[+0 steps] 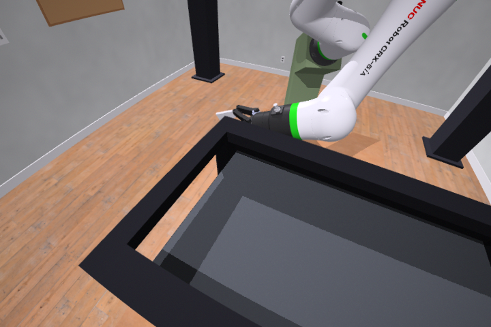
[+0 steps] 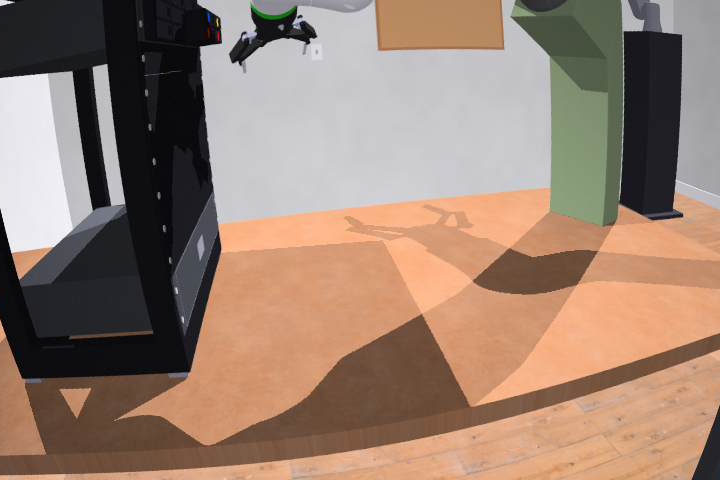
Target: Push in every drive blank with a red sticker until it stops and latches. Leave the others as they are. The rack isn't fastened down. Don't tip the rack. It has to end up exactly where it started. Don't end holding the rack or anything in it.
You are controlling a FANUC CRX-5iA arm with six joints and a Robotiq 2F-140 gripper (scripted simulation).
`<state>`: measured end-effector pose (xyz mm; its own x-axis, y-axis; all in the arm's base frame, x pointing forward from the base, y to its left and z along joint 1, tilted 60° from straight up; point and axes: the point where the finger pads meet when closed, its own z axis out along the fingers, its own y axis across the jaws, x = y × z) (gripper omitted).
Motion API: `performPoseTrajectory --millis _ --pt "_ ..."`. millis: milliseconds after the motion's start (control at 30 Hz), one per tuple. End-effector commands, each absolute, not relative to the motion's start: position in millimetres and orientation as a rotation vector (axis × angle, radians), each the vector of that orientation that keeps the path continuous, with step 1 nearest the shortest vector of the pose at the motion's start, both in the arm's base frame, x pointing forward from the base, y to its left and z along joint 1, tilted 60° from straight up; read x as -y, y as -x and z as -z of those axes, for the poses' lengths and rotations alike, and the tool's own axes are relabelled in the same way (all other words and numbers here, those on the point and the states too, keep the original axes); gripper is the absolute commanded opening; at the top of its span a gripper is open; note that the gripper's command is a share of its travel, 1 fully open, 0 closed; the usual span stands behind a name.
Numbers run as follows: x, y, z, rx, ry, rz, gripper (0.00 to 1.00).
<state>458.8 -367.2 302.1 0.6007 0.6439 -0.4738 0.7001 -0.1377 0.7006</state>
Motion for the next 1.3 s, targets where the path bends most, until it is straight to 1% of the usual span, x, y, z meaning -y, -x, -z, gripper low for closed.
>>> performPoseTrajectory --millis 0,367,433,700,933,1000,1100,1267 --pt "343 -484 -275 -1.169 -1.861 -0.028 1.0" --pt "275 -536 -227 -1.325 -1.891 -0.277 1.0" --pt "275 -536 -227 -1.325 -1.891 -0.277 1.0" --pt "208 -574 -202 -1.427 -1.892 -0.517 1.0" --pt "155 -601 -194 -1.479 -1.877 -0.719 1.0" --pt "155 -601 -194 -1.479 -1.877 -0.719 1.0" --pt "121 -616 -194 -1.498 -1.859 -0.856 1.0" --pt "85 -631 -200 -1.502 -1.831 -1.013 1.0"
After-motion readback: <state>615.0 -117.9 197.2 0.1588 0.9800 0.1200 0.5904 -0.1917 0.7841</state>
